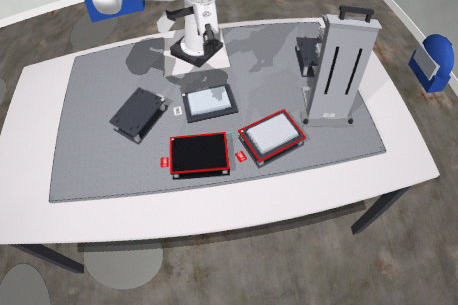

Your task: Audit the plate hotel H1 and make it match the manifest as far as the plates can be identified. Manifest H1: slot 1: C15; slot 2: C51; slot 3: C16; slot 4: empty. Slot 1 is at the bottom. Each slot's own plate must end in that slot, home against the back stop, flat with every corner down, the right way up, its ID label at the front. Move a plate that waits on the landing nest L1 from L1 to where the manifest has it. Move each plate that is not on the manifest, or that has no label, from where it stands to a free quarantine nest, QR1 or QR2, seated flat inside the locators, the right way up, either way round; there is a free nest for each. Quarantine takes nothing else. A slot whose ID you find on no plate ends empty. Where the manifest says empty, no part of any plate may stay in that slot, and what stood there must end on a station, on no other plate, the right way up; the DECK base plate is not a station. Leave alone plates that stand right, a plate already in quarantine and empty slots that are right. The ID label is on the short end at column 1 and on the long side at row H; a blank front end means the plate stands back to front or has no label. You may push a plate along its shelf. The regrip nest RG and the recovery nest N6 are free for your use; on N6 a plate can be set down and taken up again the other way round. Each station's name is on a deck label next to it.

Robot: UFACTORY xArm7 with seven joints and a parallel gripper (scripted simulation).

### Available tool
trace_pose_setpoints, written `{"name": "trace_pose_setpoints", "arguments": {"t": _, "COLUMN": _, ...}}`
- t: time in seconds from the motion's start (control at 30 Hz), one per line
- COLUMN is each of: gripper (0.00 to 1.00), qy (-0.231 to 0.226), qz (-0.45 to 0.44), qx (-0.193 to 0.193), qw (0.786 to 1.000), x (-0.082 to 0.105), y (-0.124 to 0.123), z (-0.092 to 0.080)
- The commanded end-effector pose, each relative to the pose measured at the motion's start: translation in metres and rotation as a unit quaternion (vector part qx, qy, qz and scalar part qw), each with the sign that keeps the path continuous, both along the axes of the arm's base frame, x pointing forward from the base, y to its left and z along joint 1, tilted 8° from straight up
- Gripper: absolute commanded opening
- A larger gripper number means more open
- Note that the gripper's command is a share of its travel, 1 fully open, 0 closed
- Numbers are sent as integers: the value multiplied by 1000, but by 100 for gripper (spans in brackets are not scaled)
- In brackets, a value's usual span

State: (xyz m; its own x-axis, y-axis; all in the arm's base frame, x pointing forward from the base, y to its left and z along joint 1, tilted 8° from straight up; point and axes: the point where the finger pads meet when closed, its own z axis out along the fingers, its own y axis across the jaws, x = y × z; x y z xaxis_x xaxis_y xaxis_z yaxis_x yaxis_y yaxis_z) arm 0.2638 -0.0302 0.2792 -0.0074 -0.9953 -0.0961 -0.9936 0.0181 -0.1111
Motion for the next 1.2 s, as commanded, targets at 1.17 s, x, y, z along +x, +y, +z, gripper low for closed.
{"name": "trace_pose_setpoints", "arguments": {"t": 1.17, "gripper": 100, "qy": -1, "qz": -1, "qx": 0, "qw": 1000, "x": 7, "y": 5, "z": -57}}
